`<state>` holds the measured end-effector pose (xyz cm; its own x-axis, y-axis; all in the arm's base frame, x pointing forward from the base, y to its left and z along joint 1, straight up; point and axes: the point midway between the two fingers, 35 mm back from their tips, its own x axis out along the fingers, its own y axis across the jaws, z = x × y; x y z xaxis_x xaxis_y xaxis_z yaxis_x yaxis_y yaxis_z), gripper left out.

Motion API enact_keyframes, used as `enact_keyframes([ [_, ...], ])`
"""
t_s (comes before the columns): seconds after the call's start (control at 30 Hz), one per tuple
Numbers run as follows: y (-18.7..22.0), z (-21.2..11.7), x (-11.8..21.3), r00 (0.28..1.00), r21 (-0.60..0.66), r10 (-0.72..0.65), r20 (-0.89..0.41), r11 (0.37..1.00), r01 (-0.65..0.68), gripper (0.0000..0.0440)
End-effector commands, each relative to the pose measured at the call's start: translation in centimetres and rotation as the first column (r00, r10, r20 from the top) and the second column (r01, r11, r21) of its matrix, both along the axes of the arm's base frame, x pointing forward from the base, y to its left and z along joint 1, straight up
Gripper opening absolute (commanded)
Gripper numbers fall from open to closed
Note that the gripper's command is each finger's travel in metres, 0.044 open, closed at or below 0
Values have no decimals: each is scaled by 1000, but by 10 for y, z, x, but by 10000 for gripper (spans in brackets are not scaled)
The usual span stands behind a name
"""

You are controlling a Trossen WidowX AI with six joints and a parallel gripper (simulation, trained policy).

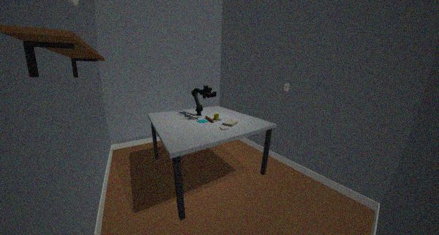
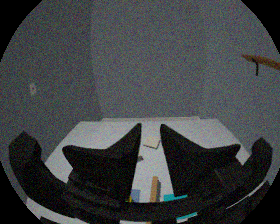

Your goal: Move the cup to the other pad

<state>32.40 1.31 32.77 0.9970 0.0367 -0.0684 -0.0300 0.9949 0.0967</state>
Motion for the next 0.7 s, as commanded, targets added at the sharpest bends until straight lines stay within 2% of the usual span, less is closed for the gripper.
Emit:
enact_keyframes([
  [0.0, 4, 2, 3, 1000, 36, 10, -30, 999, -9, 136],
  [0.67, 32, 2, 17, 965, 252, 75, -250, 968, -10, 141],
])
